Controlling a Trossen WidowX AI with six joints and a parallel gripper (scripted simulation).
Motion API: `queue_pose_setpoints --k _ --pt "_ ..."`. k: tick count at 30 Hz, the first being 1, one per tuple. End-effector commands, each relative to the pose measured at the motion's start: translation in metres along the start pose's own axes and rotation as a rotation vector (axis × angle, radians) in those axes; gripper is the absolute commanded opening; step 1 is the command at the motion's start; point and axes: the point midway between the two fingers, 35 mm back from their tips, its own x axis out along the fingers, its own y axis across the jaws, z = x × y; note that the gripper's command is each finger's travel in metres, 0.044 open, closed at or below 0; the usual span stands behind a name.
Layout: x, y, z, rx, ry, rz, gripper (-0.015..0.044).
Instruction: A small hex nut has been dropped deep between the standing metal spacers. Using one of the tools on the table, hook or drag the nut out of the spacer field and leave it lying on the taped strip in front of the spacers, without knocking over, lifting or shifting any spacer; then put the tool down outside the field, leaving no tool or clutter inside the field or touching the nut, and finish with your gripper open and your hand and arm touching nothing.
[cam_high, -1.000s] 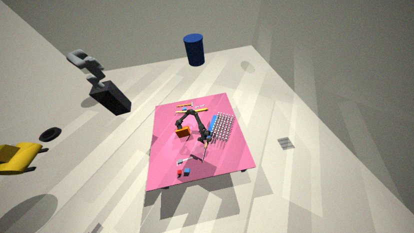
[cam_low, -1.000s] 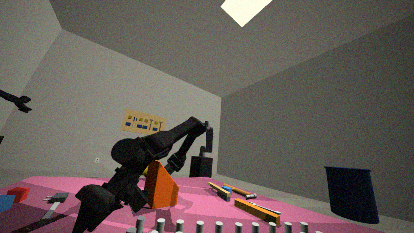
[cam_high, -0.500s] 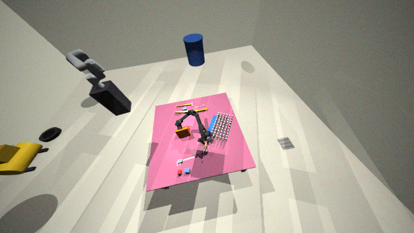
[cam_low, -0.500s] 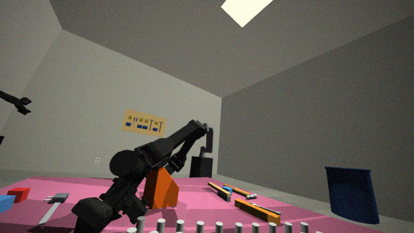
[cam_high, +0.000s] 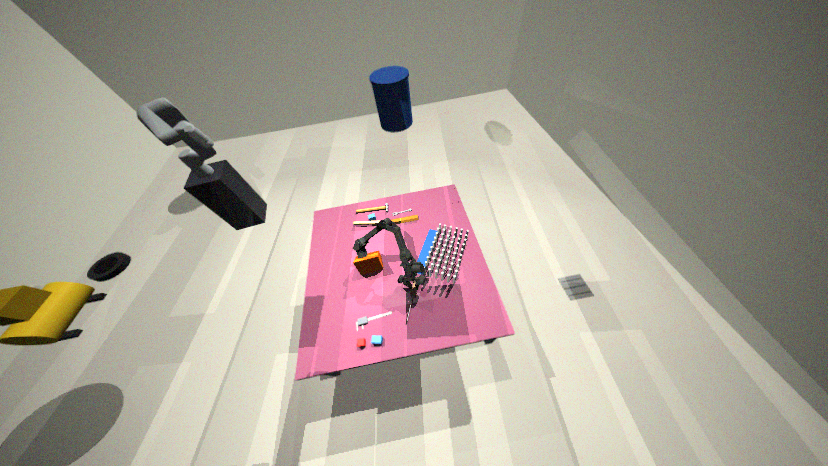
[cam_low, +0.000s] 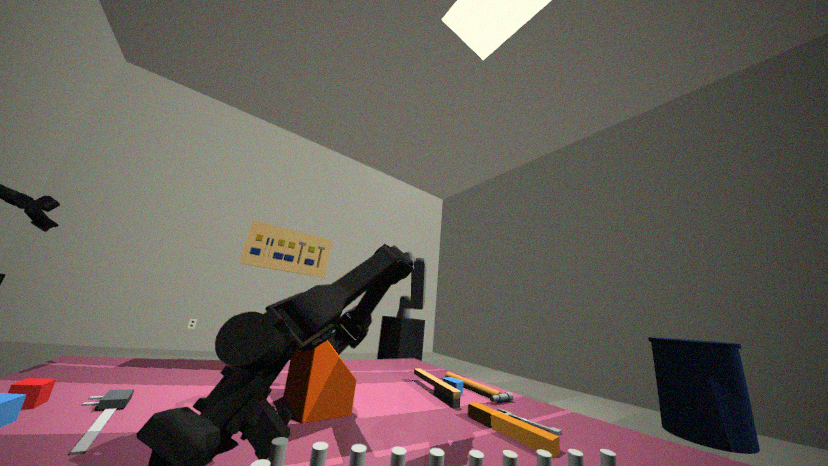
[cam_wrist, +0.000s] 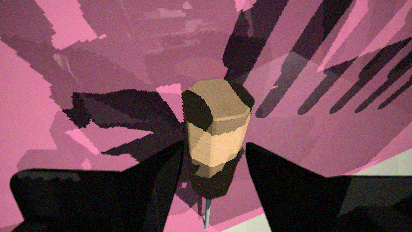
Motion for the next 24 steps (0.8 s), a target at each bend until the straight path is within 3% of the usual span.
queue_pose_setpoints --k 1,7,13,24 --pt "0.000 0.001 0.001 0.008 -0.005 0.001 0.0200" --pt "0.000 0.001 0.001 0.008 -0.005 0.001 0.0160" --pt "-0.021 -0.003 -0.009 0.023 0.003 0.005 0.0003" --pt "-0.085 -0.034 -0.040 0.013 0.006 0.001 0.0000"
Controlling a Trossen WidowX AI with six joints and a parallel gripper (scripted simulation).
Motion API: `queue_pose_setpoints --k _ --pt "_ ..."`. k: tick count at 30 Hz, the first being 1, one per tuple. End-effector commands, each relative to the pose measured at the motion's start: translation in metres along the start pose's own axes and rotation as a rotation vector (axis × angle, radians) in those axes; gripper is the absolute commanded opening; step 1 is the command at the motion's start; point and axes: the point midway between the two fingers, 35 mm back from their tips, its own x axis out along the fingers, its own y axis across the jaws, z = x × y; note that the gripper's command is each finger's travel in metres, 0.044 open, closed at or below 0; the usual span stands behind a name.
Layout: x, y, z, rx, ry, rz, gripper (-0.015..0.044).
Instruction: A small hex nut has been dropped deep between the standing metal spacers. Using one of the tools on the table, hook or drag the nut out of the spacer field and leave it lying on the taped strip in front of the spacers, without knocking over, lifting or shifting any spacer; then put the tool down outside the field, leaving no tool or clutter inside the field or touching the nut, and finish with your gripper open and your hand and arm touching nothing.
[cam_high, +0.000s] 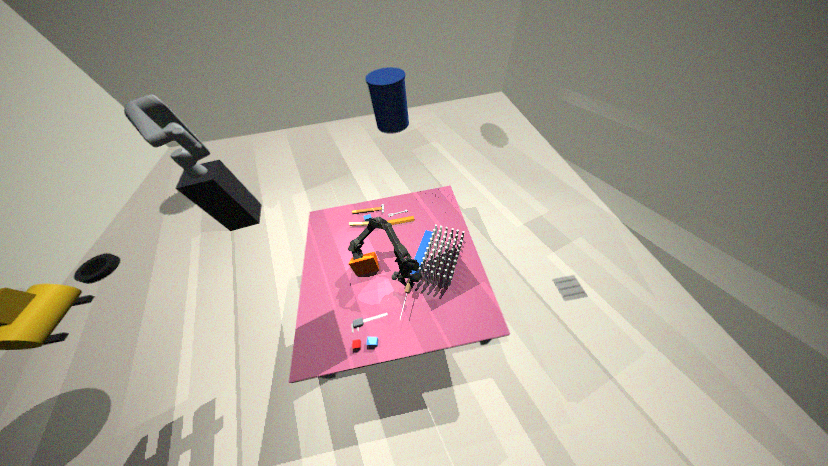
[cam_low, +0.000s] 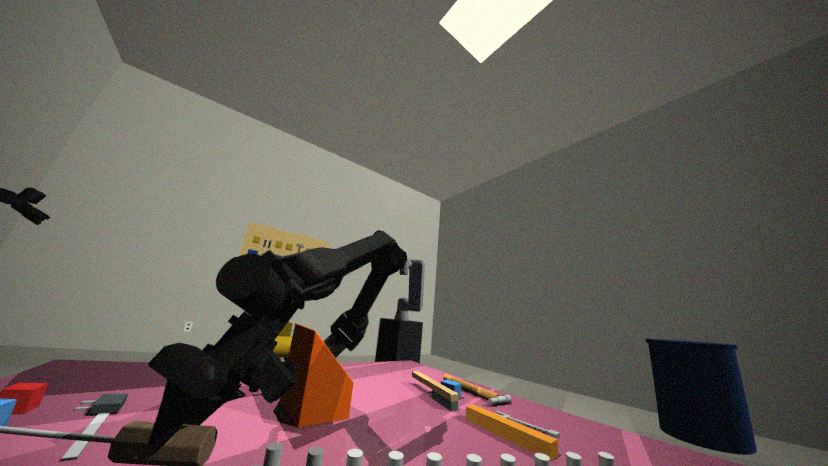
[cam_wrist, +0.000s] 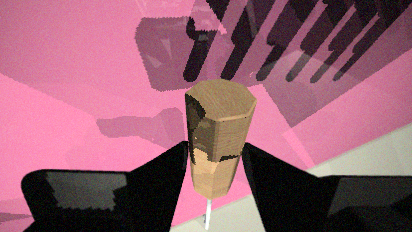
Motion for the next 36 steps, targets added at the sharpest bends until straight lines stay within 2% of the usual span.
queue_pose_setpoints --k 1,8,14,36 --pt "-0.034 -0.018 -0.016 -0.011 0.014 -0.032 0.0000" --pt "-0.087 -0.027 -0.038 -0.020 0.015 -0.034 0.0000" --pt "-0.092 -0.027 -0.040 -0.025 0.014 -0.035 0.0000" --pt "-0.166 0.004 0.050 -0.444 -0.146 -0.175 0.0000"
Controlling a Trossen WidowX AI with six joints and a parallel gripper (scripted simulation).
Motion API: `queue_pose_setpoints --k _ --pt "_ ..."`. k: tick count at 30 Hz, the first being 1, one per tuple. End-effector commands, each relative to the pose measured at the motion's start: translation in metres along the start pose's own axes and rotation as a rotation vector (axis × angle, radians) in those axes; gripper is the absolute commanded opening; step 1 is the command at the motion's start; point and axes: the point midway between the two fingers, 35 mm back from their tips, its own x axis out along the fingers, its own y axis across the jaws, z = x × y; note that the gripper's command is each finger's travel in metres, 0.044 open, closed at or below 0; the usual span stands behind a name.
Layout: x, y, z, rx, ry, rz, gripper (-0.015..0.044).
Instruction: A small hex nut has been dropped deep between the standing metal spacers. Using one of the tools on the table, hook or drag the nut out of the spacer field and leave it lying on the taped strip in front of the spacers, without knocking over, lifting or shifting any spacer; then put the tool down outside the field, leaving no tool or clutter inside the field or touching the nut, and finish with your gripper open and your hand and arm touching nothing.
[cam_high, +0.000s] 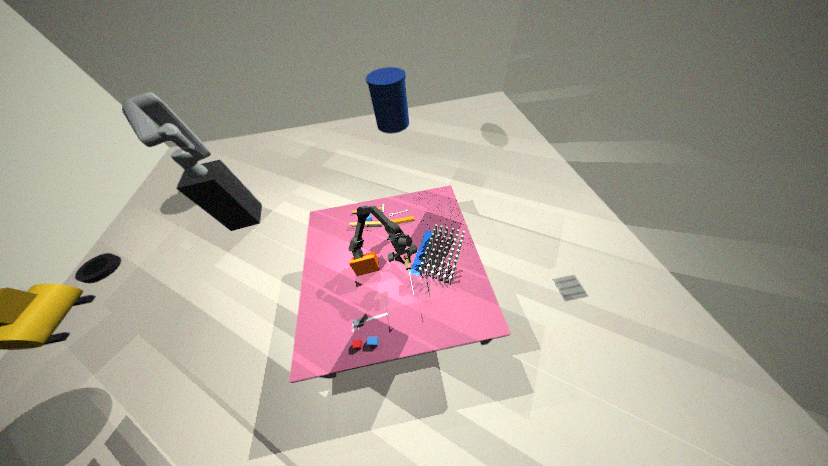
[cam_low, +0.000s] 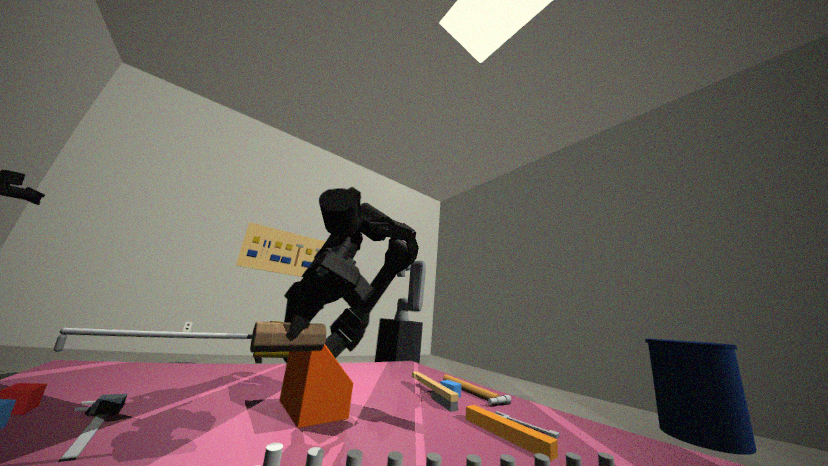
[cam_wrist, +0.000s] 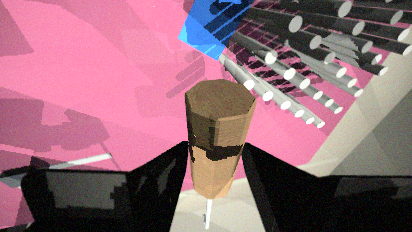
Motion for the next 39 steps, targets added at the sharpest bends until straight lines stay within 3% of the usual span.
queue_pose_setpoints --k 1,39 --pt "-0.012 0.000 0.018 -0.076 -0.024 -0.034 0.0000" --pt "-0.082 0.053 0.192 -0.835 -0.234 -0.380 0.0000"
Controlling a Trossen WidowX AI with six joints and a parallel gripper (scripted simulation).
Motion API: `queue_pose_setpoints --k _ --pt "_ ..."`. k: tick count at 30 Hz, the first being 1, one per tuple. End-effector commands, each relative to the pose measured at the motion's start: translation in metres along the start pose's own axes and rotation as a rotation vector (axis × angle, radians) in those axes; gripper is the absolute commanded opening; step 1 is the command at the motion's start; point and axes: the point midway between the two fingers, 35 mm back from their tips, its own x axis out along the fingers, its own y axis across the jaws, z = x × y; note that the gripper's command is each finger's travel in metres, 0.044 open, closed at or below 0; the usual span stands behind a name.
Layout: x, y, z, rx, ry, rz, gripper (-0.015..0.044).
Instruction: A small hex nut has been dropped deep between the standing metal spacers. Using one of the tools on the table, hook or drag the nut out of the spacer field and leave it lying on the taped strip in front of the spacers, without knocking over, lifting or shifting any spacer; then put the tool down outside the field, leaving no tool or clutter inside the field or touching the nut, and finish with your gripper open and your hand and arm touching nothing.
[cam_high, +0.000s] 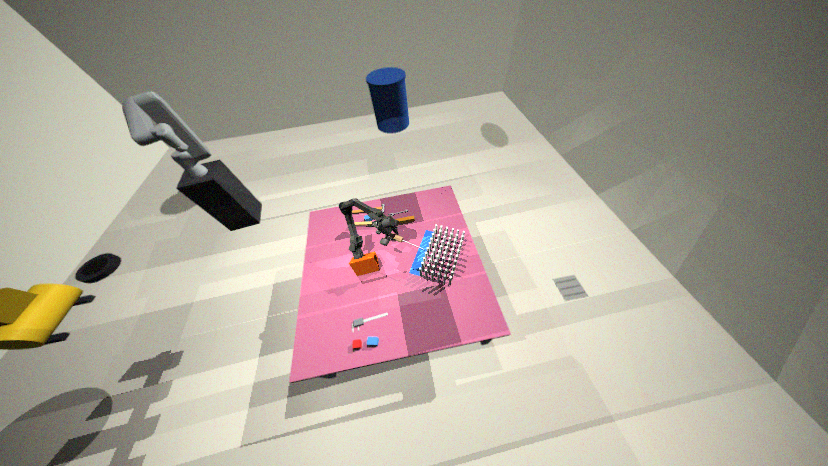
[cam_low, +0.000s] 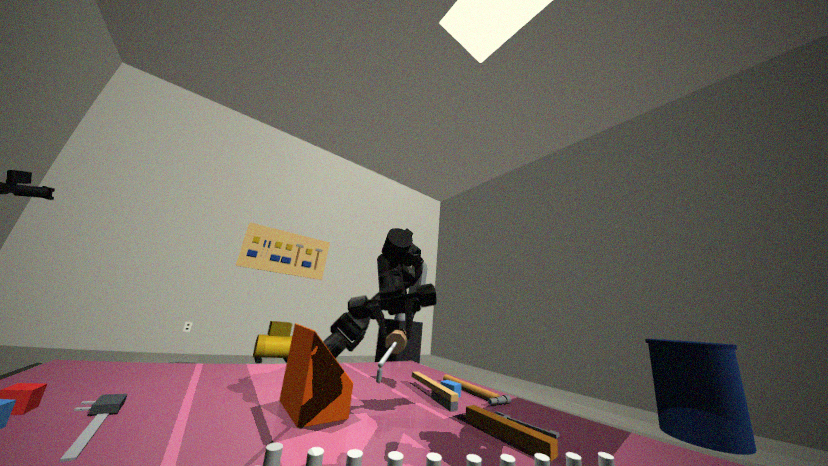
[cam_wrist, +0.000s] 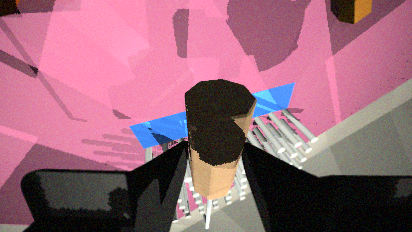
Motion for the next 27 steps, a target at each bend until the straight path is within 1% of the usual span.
queue_pose_setpoints --k 1,4,10,27 --pt "-0.002 -0.005 0.017 -0.078 -0.013 -0.041 0.0000" --pt "-0.002 -0.008 0.028 -0.125 -0.021 -0.064 0.0000" --pt "0.003 -0.007 0.029 -0.130 -0.022 -0.062 0.0000" --pt "0.084 0.014 0.045 -0.137 -0.017 -0.031 0.0000"
